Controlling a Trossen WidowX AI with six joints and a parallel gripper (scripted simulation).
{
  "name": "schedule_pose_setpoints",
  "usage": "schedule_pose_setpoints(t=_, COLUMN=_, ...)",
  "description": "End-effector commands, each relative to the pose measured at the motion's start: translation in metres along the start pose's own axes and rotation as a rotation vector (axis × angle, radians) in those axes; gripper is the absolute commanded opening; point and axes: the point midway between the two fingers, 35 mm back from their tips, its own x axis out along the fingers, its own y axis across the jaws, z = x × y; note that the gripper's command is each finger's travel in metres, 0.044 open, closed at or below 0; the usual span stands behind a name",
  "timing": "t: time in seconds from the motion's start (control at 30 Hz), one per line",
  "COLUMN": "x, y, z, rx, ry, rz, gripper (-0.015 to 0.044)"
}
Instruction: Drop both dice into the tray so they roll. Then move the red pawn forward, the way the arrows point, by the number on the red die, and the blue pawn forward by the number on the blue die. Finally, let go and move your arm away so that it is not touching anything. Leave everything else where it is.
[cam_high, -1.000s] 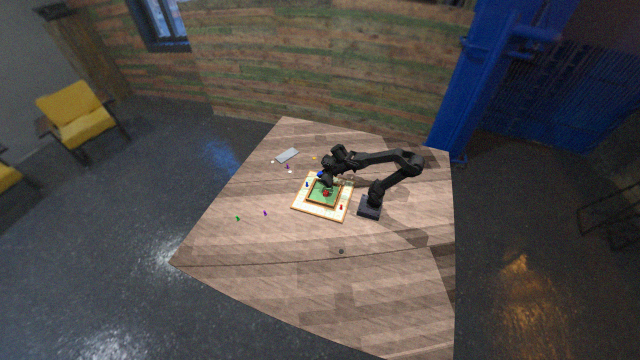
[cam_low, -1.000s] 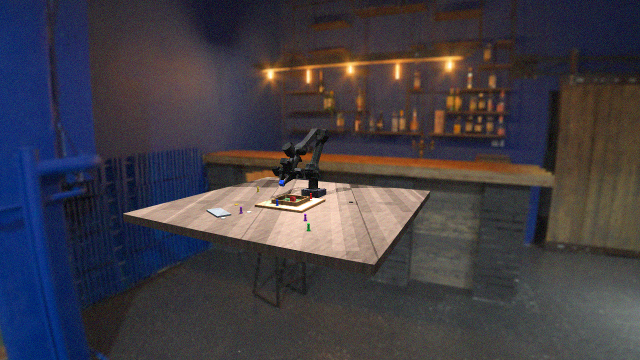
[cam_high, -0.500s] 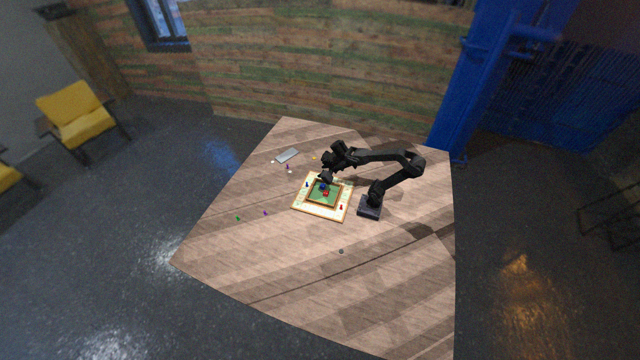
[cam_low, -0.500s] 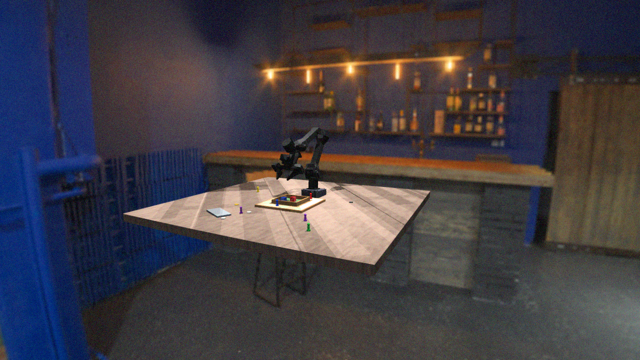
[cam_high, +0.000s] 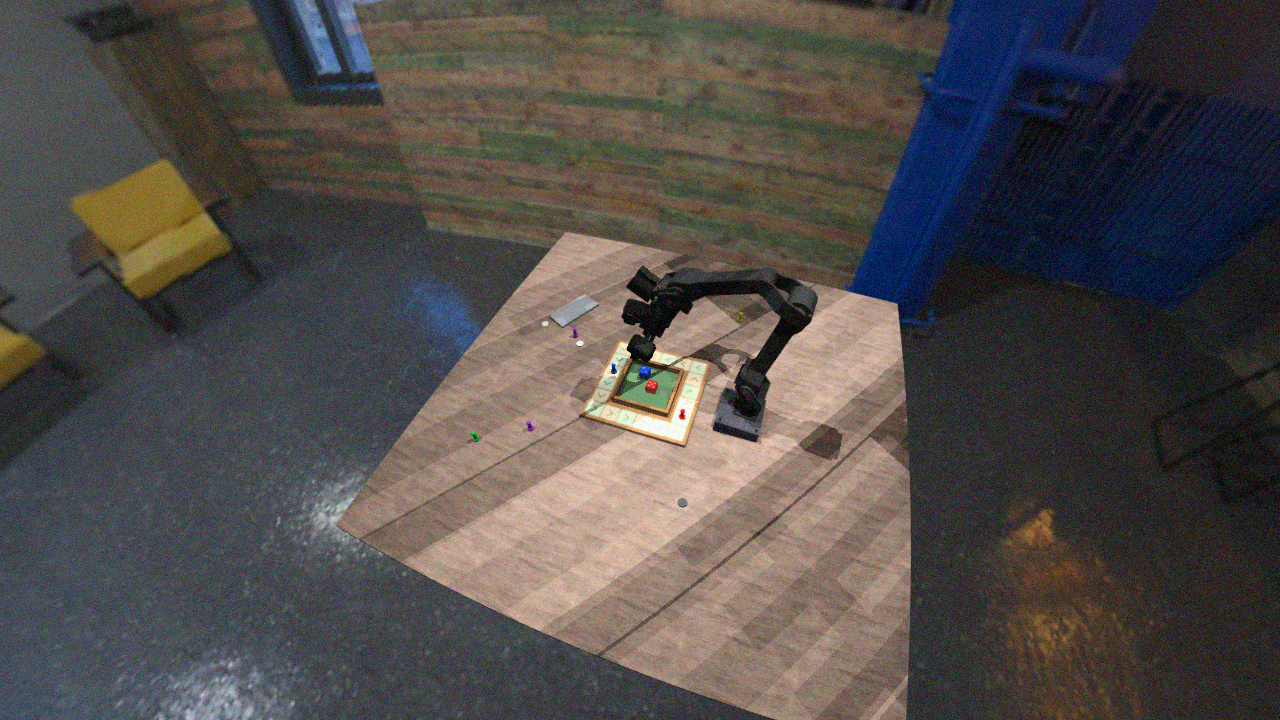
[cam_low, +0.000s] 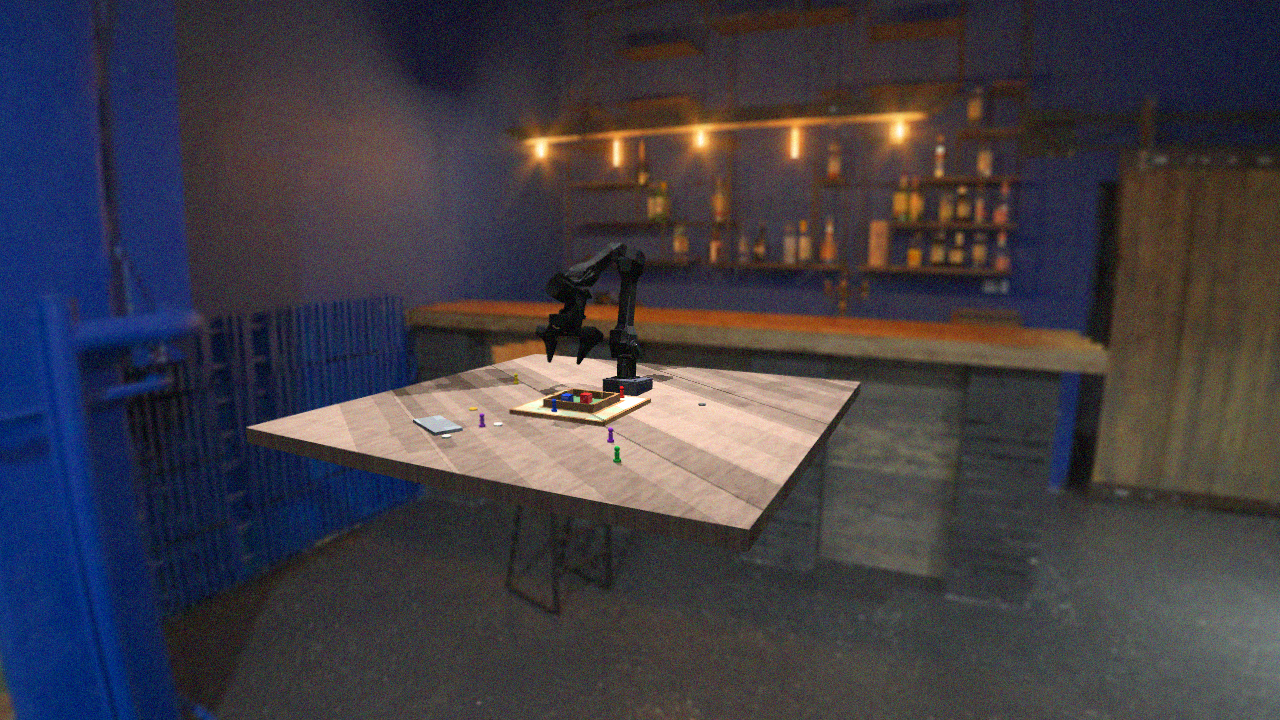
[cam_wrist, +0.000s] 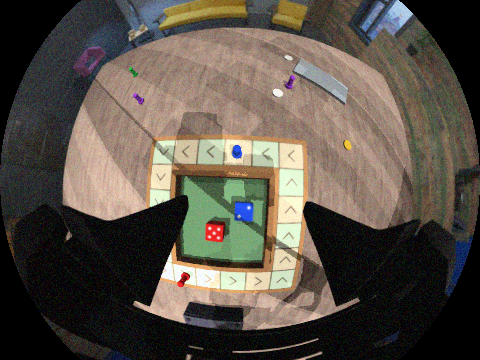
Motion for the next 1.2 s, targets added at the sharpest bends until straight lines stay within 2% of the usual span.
schedule_pose_setpoints(t=0.0, x=0.015, y=0.0, z=0.0, rx=-0.002, ry=0.284, rz=-0.013, gripper=0.044)
schedule_pose_setpoints(t=0.13, x=0.021, y=0.0, z=-0.001, rx=-0.009, ry=0.425, rz=-0.02, gripper=0.044)
schedule_pose_setpoints(t=0.23, x=0.021, y=0.0, z=-0.001, rx=-0.009, ry=0.425, rz=-0.02, gripper=0.044)
schedule_pose_setpoints(t=0.27, x=0.017, y=0.001, z=0.0, rx=-0.006, ry=0.328, rz=-0.008, gripper=0.044)
schedule_pose_setpoints(t=0.3, x=0.017, y=0.001, z=0.0, rx=-0.006, ry=0.328, rz=-0.008, gripper=0.044)
schedule_pose_setpoints(t=0.4, x=0.012, y=0.021, z=-0.016, rx=-0.012, ry=0.342, rz=-0.001, gripper=0.0361)
schedule_pose_setpoints(t=0.6, x=-0.006, y=0.082, z=-0.097, rx=-0.043, ry=0.404, rz=0.01, gripper=0.0204)
schedule_pose_setpoints(t=0.73, x=-0.011, y=0.098, z=-0.145, rx=-0.062, ry=0.436, rz=0.003, gripper=0.02)
schedule_pose_setpoints(t=1.0, x=-0.012, y=0.098, z=-0.15, rx=-0.063, ry=0.438, rz=0.002, gripper=0.02)
schedule_pose_setpoints(t=1.17, x=0.001, y=0.098, z=-0.156, rx=-0.063, ry=0.438, rz=0.002, gripper=0.02)
